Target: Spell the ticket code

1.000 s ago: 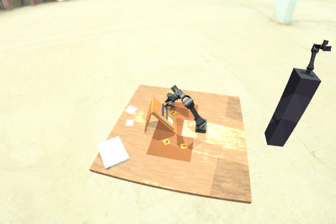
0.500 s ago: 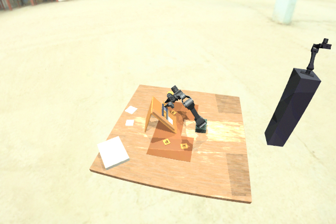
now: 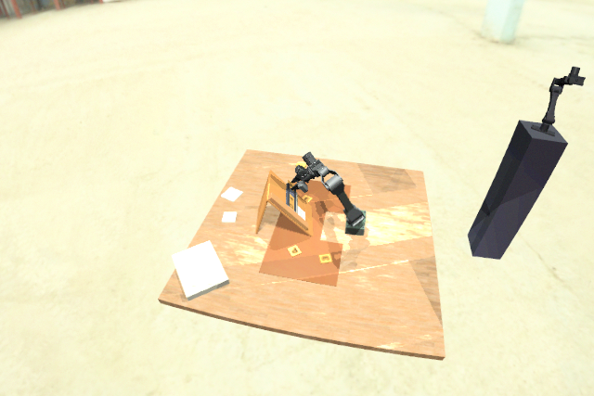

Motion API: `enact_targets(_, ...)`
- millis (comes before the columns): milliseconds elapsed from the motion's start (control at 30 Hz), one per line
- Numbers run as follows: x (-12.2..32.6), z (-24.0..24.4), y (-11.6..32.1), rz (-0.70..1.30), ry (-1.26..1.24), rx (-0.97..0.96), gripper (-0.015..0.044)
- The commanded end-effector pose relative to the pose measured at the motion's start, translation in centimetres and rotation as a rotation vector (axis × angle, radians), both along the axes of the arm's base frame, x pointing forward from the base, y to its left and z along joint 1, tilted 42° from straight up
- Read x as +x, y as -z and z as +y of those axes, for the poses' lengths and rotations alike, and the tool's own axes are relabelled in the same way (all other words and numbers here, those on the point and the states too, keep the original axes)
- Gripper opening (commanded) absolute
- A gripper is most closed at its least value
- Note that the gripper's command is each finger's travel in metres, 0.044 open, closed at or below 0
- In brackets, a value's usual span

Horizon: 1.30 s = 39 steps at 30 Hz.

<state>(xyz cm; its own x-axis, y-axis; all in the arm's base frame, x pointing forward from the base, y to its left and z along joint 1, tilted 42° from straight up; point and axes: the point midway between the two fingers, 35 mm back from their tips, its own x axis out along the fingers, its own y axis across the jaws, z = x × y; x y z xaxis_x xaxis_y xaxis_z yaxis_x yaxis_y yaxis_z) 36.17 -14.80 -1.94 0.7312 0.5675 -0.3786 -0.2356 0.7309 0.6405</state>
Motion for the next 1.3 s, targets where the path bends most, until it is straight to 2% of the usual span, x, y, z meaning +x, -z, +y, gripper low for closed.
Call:
enact_targets(0, -0.1, 0.2, -0.2, 0.002, 0.002, -0.001, 0.0000)
enact_targets(1267, -0.6, 1.6, -1.4, 0.003, 0.002, 0.001, 0.0000)
